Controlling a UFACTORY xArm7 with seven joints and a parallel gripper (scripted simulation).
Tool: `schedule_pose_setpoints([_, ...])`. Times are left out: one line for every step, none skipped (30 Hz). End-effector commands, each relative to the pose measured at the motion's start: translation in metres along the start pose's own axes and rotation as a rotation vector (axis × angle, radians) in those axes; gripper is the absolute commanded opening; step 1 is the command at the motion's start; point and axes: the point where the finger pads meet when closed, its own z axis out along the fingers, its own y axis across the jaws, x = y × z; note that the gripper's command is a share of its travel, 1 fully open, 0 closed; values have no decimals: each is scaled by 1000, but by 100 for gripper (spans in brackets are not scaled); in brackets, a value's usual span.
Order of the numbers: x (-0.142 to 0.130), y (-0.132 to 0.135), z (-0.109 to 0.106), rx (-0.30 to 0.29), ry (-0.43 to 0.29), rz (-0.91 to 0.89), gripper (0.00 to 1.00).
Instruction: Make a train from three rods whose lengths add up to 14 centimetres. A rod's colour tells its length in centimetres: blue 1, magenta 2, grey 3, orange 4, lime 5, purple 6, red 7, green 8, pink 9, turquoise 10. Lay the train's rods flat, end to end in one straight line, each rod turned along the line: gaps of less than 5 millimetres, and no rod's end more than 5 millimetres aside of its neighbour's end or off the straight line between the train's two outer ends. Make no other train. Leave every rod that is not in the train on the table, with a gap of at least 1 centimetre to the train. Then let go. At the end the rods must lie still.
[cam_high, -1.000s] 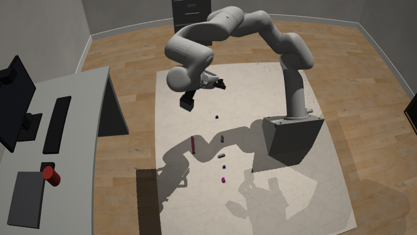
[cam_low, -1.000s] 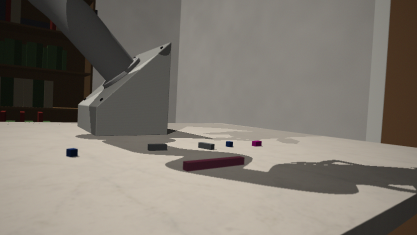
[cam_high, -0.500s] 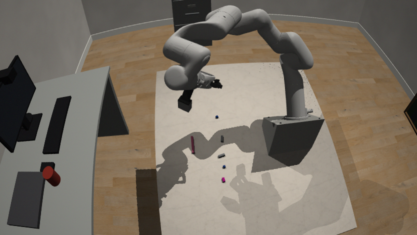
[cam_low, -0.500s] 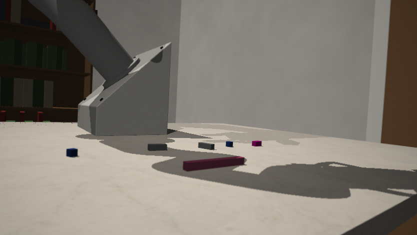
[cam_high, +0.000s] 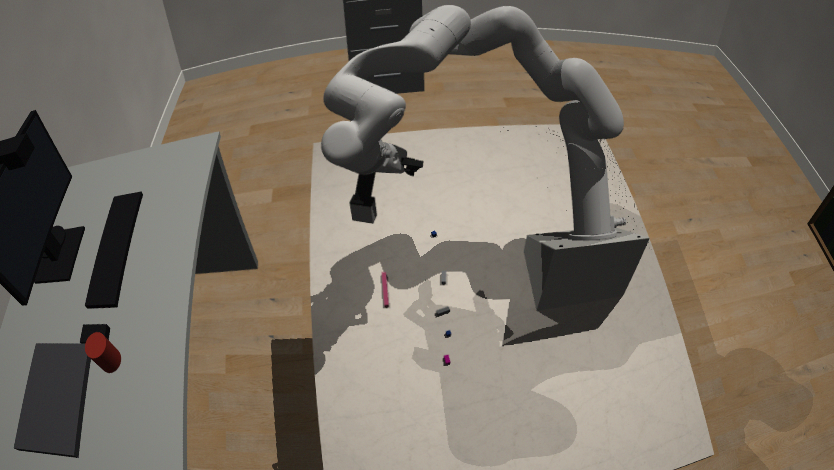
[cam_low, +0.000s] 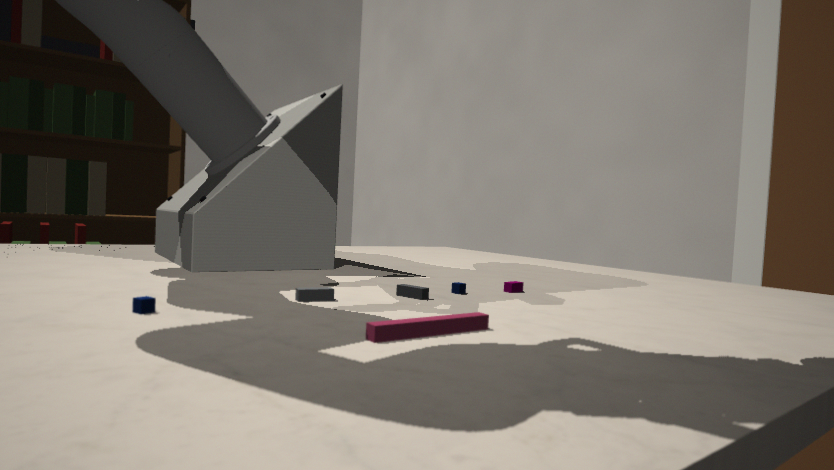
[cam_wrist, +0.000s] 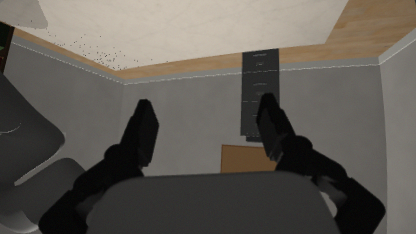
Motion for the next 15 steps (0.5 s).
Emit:
schedule_pose_setpoints([2, 19, 36, -40, 76, -120, 100])
schedule_pose_setpoints([3, 22, 43, -45, 86, -141, 100])
schedule_pose_setpoints([3, 22, 43, -45, 86, -142, 100])
schedule_pose_setpoints([3, 22, 43, -45, 86, -142, 100])
schedule_pose_setpoints([4, 27, 64, -62, 117, -208, 100])
schedule_pose_setpoints([4, 28, 66, -64, 120, -216, 100])
schedule_pose_setpoints([4, 28, 66, -64, 120, -216, 100])
schedule_pose_setpoints([4, 28, 66, -64, 120, -216, 100])
schedule_pose_setpoints([4, 28, 66, -64, 120, -216, 100])
schedule_pose_setpoints([5, 31, 90, -86, 154, -292, 100])
schedule_pose_setpoints([5, 31, 90, -86, 154, -292, 100])
schedule_pose_setpoints([7, 32, 104, -101, 175, -340, 100])
schedule_pose_setpoints([7, 32, 108, -106, 183, -357, 100])
schedule_pose_setpoints([7, 32, 112, -111, 189, -371, 100])
schedule_pose_setpoints([7, 32, 112, -111, 189, -371, 100])
